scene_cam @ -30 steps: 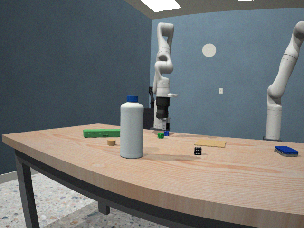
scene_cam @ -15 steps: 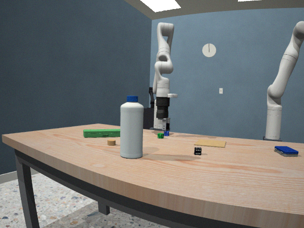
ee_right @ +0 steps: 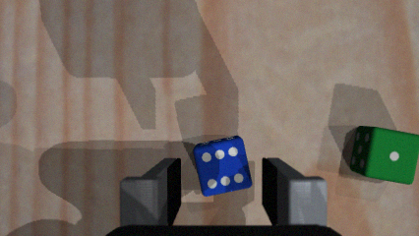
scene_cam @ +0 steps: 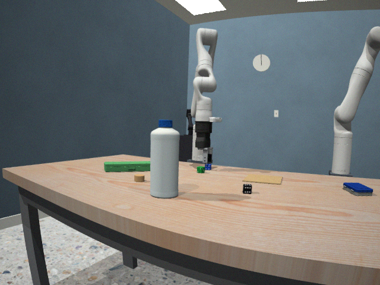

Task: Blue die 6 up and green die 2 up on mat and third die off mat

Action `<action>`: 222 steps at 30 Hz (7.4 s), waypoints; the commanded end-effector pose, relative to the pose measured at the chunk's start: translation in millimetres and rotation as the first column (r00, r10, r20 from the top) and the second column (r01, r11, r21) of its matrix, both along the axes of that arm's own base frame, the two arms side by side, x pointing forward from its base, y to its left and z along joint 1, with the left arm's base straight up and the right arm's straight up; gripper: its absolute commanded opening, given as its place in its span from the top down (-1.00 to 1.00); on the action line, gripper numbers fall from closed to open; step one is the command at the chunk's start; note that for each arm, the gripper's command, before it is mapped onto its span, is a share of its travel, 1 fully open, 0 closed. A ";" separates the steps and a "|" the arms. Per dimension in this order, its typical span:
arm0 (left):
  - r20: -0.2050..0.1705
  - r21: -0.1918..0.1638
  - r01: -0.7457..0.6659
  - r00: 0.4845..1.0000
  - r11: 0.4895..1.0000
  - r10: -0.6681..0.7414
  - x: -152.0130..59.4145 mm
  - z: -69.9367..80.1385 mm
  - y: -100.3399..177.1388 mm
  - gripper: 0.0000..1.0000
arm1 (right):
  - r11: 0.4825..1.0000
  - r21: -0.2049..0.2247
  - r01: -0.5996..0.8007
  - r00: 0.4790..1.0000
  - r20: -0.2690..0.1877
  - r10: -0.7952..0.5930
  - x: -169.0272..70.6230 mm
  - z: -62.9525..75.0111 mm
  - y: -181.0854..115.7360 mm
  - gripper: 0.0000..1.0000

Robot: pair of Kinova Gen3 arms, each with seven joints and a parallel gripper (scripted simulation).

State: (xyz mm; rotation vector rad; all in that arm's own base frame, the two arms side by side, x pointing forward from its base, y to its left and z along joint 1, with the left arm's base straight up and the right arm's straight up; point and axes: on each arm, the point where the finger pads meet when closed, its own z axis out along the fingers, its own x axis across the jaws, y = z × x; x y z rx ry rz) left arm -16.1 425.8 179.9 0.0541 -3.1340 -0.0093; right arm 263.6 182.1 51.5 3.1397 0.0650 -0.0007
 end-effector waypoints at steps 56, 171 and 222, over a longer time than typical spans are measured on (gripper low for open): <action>0.007 -0.006 0.002 1.000 1.000 -0.002 2.4 0.5 -1.0 -1.00 | 1.000 0.001 -0.001 1.000 0.000 0.001 -0.7 -32.0 -1.0 -0.57; 0.007 -0.006 0.002 1.000 1.000 -0.002 2.4 0.5 -1.0 -1.00 | 0.978 0.001 0.208 0.978 -0.001 -0.208 53.3 75.3 81.2 0.02; 0.007 -0.006 0.002 1.000 1.000 -0.002 2.4 0.5 -1.0 -1.00 | 0.790 0.001 0.613 0.790 0.000 -0.613 85.9 72.4 310.4 0.02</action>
